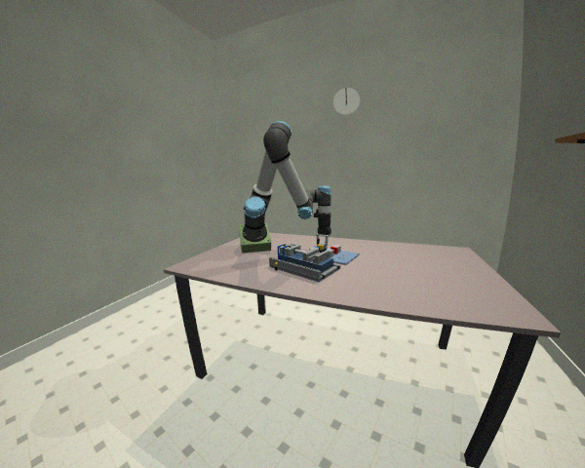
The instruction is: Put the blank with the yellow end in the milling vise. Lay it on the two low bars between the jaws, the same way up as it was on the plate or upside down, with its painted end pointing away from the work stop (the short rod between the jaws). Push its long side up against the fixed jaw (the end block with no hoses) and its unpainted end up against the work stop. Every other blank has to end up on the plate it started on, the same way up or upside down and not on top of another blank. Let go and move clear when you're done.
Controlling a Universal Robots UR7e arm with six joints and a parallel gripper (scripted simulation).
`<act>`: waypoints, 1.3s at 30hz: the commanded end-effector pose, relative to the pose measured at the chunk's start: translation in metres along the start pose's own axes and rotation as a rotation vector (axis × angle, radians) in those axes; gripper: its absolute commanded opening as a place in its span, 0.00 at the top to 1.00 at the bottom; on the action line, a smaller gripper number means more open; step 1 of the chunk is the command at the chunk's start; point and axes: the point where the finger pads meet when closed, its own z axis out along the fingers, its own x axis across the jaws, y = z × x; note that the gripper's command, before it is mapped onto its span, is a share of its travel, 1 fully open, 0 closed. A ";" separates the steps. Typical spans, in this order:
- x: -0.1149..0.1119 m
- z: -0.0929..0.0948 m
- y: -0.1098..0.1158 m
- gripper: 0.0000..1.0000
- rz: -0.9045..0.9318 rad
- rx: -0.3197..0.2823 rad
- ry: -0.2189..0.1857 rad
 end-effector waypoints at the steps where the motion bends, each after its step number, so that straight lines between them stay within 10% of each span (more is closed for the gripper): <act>1: 0.000 -0.002 0.000 0.00 0.000 -0.001 -0.001; 39: 0.000 -0.007 0.000 0.00 0.000 -0.001 -0.001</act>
